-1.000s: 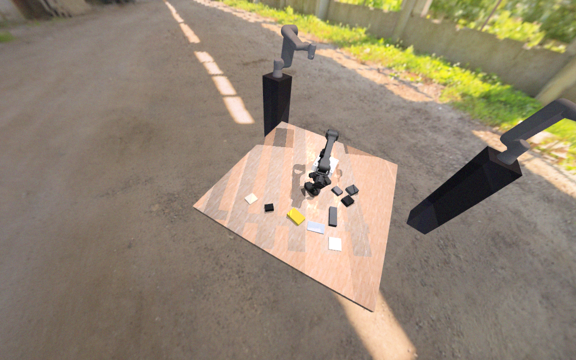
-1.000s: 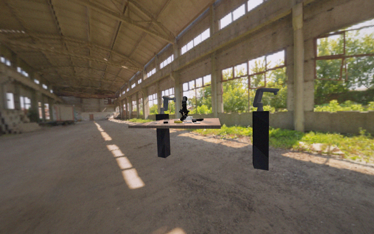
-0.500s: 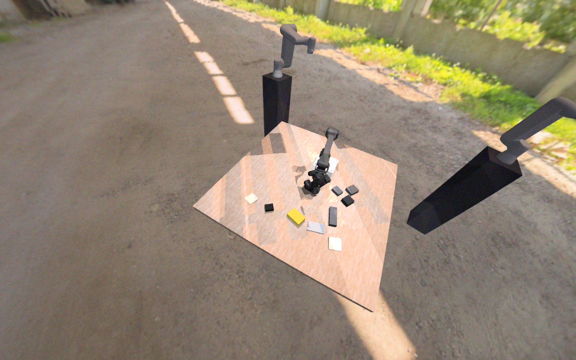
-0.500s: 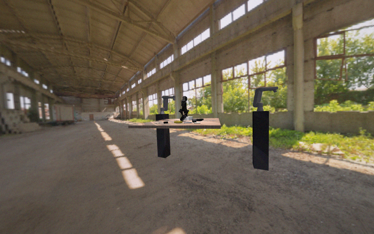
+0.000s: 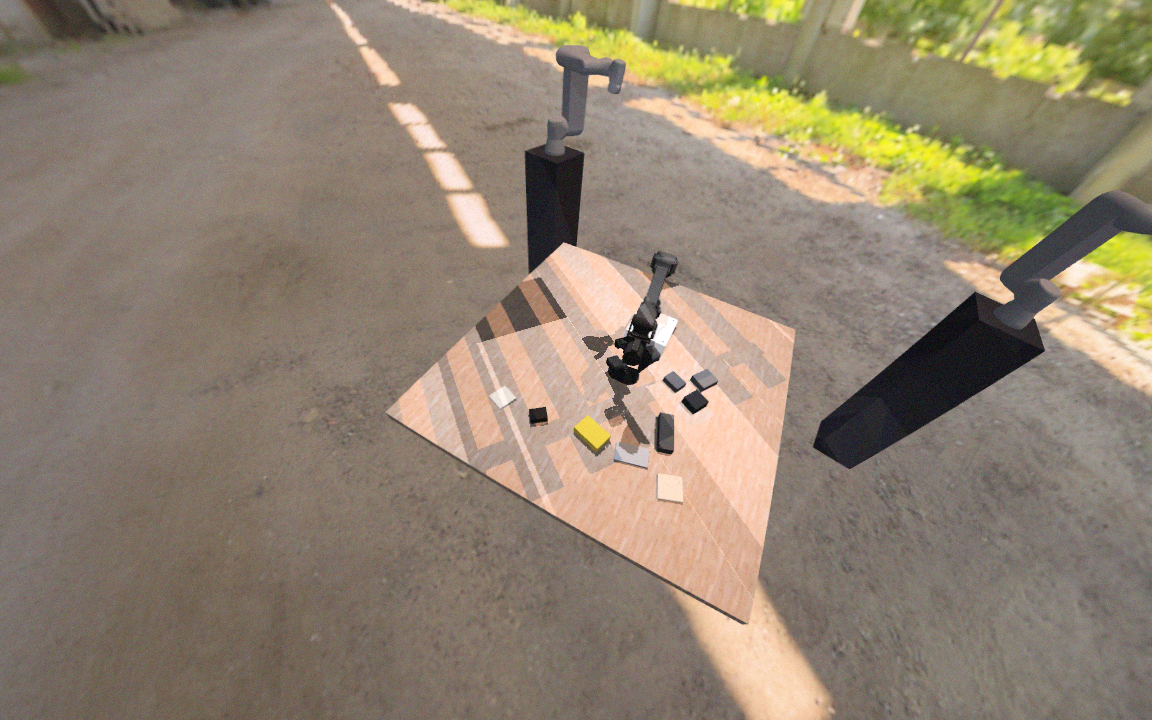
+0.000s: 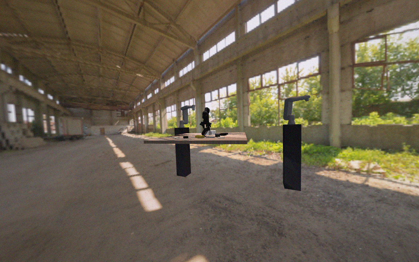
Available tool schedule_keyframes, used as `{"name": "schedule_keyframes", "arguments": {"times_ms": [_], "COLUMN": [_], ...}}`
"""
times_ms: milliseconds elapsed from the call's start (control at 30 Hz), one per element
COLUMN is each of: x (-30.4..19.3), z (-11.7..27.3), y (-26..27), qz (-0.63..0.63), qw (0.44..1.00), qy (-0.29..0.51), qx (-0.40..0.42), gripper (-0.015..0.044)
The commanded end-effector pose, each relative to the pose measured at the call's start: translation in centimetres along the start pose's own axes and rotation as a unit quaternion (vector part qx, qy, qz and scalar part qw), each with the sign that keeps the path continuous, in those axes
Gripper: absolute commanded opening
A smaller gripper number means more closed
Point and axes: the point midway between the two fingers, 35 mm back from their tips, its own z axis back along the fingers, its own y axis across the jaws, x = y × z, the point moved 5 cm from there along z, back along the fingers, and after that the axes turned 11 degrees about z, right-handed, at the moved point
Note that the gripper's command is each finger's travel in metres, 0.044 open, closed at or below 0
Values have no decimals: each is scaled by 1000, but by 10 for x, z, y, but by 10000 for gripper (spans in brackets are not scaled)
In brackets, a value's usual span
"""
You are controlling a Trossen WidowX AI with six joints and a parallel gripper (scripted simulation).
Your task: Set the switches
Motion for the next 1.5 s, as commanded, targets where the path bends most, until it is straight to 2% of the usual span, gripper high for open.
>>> {"name": "schedule_keyframes", "arguments": {"times_ms": [0,1467], "x": [6,44], "z": [4,19], "y": [0,-8], "qz": [-2,-1], "qw": [1000,999], "qy": [4,48], "qx": [4,13], "gripper": [336,336]}}
